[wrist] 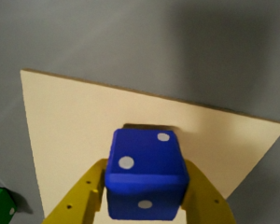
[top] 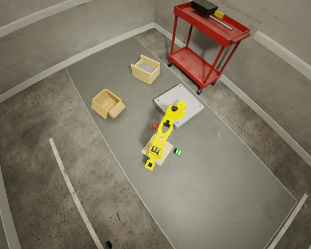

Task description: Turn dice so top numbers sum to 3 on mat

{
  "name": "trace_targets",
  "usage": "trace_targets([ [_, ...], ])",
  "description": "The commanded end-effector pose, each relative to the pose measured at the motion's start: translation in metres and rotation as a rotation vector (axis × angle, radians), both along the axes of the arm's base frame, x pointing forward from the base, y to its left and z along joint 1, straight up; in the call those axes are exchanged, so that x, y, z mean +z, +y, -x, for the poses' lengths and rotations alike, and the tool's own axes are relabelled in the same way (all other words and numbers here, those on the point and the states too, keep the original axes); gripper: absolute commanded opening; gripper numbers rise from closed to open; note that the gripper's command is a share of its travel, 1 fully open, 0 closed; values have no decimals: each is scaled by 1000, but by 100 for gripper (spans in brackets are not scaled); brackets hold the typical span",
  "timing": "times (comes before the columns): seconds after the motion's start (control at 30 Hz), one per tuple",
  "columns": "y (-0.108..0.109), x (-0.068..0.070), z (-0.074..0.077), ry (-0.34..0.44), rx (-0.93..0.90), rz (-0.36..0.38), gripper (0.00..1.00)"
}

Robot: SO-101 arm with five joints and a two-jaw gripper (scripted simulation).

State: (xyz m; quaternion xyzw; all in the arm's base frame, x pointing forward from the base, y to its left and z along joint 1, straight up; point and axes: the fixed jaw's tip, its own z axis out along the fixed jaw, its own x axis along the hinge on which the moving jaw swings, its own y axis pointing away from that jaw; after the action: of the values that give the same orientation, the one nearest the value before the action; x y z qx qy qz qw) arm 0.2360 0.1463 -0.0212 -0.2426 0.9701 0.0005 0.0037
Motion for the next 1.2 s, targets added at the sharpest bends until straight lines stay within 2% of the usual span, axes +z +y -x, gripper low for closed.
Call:
trace_targets([
  [0.0, 0, -6, 5, 22, 17, 11, 0],
  [1.17, 0, -11, 5, 22, 17, 11, 2],
])
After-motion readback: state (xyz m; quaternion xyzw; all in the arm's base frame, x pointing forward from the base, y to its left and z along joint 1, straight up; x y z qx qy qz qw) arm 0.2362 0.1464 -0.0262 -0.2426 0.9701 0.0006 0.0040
